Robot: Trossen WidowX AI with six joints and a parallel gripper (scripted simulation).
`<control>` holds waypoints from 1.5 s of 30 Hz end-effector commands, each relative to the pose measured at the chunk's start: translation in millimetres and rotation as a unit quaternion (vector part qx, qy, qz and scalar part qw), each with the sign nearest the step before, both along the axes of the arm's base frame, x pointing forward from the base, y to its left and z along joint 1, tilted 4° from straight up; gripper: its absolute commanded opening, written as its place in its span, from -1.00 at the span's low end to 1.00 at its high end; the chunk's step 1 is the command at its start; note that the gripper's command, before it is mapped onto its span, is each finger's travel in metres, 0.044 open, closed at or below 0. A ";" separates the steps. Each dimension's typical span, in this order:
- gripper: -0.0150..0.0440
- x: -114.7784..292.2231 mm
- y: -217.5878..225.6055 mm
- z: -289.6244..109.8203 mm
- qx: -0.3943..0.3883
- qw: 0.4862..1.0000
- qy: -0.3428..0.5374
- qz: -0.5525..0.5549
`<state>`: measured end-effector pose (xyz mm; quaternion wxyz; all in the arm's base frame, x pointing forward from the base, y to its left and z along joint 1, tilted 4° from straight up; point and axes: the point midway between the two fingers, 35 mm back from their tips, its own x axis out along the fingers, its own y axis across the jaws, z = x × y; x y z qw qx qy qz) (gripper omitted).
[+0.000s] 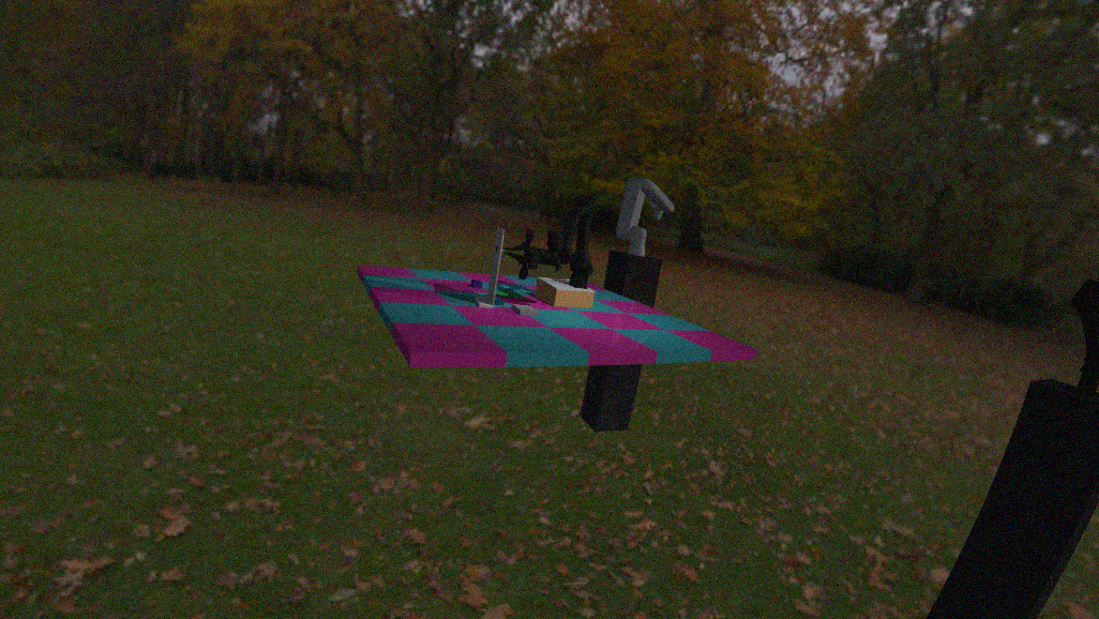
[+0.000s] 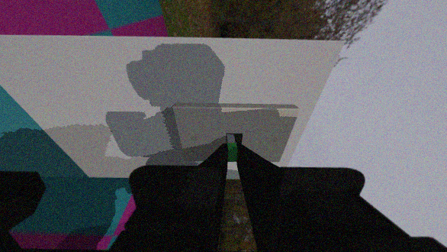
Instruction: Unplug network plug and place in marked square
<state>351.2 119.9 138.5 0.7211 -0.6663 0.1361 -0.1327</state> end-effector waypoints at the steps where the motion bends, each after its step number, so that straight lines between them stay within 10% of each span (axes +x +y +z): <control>1: -0.49 -5.2 0.7 -0.5 -0.001 1.000 0.001 0.000; 45: -0.49 -36.6 8.4 -0.8 0.000 1.000 0.002 0.000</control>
